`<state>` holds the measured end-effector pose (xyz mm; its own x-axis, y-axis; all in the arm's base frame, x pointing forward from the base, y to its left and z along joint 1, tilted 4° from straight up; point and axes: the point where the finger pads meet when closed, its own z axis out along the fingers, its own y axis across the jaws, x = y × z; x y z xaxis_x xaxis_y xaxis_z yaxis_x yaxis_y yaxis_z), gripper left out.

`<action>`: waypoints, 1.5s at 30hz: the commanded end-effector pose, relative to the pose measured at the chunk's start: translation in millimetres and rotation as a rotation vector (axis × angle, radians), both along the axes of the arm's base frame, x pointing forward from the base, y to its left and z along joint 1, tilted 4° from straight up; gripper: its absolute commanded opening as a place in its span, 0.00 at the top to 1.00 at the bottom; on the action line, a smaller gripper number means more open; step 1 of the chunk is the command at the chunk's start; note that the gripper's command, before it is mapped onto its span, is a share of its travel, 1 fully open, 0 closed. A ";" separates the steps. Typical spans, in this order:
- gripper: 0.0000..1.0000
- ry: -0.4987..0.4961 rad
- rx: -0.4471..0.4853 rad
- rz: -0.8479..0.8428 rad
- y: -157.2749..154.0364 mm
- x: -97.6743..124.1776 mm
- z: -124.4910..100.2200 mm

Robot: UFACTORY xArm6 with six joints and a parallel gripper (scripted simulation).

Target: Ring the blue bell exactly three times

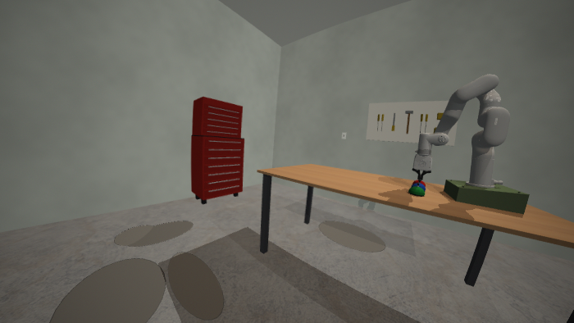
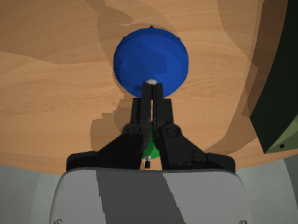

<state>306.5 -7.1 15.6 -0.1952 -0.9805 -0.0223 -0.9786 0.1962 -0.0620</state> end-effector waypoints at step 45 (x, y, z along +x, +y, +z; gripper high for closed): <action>1.00 -0.010 0.000 0.000 -0.1 3.4 9.5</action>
<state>308.9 -7.2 22.0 -0.1951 -0.9805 -0.0234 -0.9781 0.1963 -0.0687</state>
